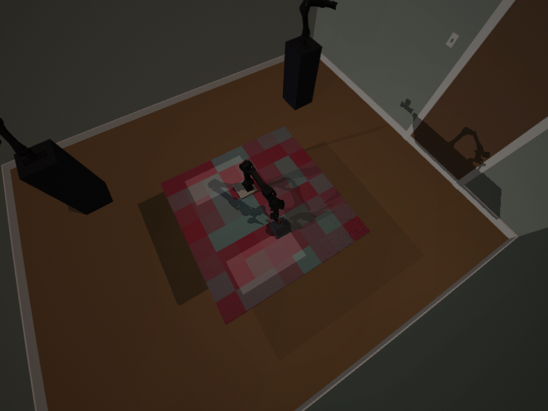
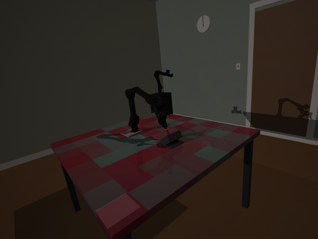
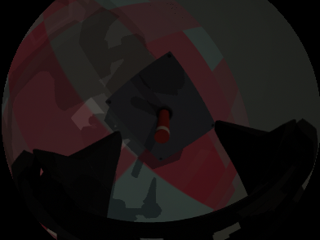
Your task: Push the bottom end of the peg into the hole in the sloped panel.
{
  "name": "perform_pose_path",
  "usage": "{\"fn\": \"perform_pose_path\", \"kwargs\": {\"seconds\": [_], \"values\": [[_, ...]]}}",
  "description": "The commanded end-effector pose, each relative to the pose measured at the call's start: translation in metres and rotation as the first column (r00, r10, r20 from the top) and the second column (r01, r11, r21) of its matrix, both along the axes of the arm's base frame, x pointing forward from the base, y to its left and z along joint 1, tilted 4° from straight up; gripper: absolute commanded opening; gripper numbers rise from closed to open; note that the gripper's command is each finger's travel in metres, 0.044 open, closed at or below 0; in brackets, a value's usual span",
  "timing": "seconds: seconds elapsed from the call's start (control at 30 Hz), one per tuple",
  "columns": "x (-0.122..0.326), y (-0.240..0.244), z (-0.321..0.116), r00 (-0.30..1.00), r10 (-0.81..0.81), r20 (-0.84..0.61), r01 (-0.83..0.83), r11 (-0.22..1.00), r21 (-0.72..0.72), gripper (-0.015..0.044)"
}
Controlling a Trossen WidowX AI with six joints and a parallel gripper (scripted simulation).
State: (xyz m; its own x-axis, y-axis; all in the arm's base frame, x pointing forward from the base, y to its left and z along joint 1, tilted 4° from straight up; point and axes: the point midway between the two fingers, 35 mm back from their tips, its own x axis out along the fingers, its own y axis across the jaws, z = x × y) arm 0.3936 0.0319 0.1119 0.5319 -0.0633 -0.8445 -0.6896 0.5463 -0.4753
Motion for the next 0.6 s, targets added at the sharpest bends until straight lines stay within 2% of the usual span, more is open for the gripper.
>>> {"fn": "perform_pose_path", "kwargs": {"seconds": [0.0,0.57], "values": [[-0.004,0.001,0.010,1.000,-0.003,0.007,0.003,1.000,0.000,0.0440],[-0.021,0.003,0.036,1.000,-0.001,0.001,0.001,1.000,0.000,0.0440]]}}
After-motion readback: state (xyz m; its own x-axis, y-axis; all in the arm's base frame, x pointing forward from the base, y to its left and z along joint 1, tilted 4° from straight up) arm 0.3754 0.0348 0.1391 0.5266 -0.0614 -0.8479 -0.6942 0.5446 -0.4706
